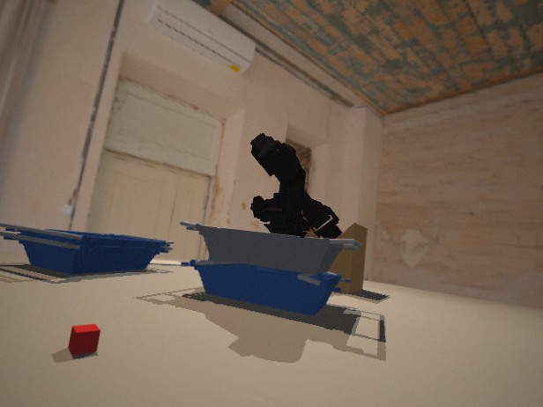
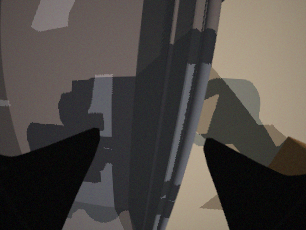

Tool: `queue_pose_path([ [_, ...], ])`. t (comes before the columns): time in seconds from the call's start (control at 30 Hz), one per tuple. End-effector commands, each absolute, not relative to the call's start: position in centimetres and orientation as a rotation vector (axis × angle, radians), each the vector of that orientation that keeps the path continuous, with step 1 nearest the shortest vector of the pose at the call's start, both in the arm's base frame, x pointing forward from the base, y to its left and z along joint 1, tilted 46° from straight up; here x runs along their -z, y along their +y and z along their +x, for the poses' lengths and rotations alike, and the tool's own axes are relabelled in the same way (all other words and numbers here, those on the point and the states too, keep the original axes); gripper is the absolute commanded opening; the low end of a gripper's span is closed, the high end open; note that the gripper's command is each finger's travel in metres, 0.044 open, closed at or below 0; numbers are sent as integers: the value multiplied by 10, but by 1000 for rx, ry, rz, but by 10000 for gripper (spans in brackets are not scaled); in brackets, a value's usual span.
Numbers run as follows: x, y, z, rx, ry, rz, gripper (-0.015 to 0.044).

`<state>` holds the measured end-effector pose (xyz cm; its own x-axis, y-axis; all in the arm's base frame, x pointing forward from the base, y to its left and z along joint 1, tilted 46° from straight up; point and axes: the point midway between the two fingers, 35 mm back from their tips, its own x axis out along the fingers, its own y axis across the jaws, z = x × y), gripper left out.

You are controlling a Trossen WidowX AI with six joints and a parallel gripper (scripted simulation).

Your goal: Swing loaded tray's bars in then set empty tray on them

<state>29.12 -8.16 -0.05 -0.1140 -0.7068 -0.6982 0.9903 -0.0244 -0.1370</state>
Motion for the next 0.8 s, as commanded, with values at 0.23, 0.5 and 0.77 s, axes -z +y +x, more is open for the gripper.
queue_pose_path([
  [0.23, -1, -79, 292, 1556, 714, 523, 440],
  [0.5, -32, -46, 303, 1551, 723, 525, 440],
  [0.77, -71, -7, 305, 1553, 724, 519, 440],
])
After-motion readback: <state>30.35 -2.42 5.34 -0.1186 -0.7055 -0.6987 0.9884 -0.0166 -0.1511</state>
